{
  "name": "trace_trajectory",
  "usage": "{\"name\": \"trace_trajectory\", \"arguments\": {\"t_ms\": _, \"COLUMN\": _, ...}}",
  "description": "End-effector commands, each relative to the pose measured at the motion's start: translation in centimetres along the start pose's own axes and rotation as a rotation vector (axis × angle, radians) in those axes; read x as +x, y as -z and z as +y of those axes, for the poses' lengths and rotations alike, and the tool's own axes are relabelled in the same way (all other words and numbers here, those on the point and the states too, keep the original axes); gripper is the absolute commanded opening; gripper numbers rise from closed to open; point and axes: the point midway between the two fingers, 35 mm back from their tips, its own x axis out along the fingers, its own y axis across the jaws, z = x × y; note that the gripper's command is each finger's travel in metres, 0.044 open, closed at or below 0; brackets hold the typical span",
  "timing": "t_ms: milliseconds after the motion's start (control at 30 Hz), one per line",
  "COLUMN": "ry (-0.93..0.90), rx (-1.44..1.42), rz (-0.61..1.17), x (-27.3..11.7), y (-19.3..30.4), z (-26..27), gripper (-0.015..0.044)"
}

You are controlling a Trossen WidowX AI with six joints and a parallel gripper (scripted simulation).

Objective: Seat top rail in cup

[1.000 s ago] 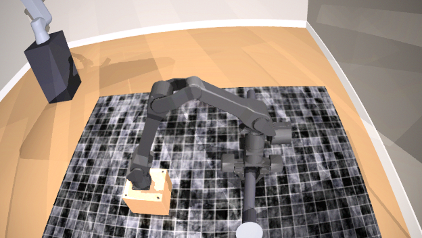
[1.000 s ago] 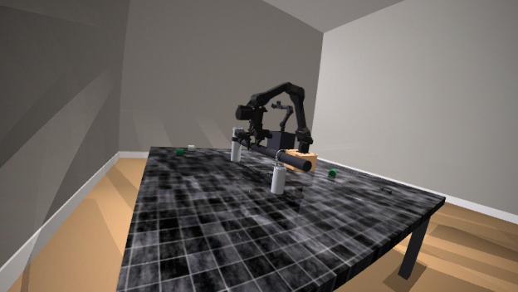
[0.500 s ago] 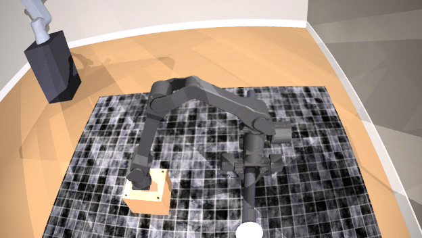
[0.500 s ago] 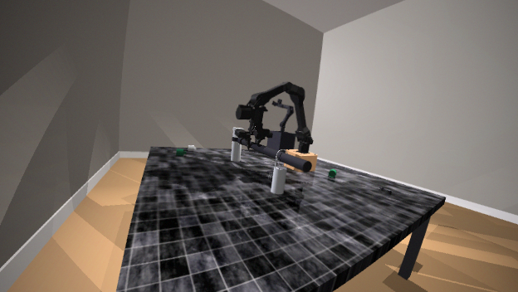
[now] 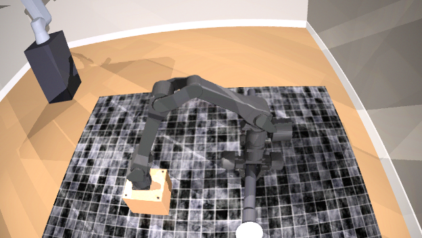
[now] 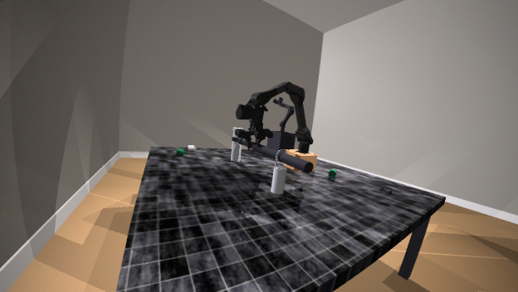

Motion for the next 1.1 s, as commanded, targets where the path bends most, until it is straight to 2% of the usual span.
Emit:
{"name": "trace_trajectory", "arguments": {"t_ms": 0, "ry": 0.008, "rx": -0.006, "rz": -0.006, "x": -0.5, "y": -0.6, "z": -0.3, "gripper": 0.0}}
{"name": "trace_trajectory", "arguments": {"t_ms": 1067, "ry": 0.0, "rx": 0.0, "rz": 0.002, "x": 0.2, "y": 1.2, "z": -0.1, "gripper": 0.0}}
